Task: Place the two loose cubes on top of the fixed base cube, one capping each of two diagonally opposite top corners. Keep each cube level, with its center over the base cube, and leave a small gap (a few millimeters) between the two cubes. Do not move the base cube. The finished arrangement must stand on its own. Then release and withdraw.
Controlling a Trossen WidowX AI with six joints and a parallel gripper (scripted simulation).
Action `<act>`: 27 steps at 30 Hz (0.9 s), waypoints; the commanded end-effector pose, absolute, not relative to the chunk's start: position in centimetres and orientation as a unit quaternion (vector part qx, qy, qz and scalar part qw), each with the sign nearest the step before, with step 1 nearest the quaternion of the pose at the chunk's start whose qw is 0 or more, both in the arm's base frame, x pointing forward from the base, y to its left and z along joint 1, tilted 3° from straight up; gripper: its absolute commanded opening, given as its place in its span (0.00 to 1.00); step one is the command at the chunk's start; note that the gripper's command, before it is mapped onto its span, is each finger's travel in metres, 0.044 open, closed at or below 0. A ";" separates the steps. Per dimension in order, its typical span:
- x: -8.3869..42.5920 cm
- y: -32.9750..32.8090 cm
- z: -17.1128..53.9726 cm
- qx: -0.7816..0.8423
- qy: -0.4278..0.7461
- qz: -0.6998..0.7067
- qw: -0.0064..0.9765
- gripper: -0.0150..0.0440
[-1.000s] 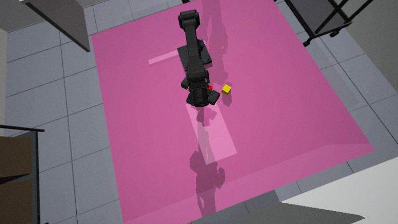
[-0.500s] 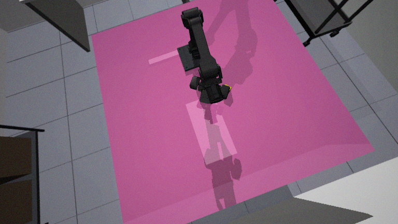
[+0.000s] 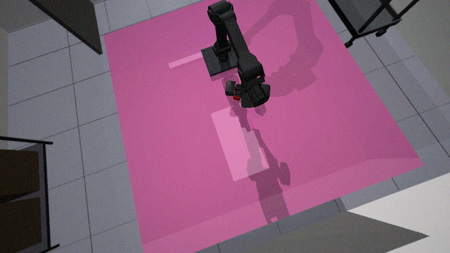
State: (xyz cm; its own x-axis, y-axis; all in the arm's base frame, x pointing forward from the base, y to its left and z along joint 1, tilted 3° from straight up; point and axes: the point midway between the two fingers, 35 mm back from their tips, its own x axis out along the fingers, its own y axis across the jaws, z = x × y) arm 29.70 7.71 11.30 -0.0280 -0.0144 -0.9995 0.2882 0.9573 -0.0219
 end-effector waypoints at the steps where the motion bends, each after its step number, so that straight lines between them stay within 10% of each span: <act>1: 29.1 8.7 11.3 0.081 0.709 -0.086 0.695 0.43; 27: 26.0 13.8 10.0 -0.018 0.716 0.017 0.698 0.43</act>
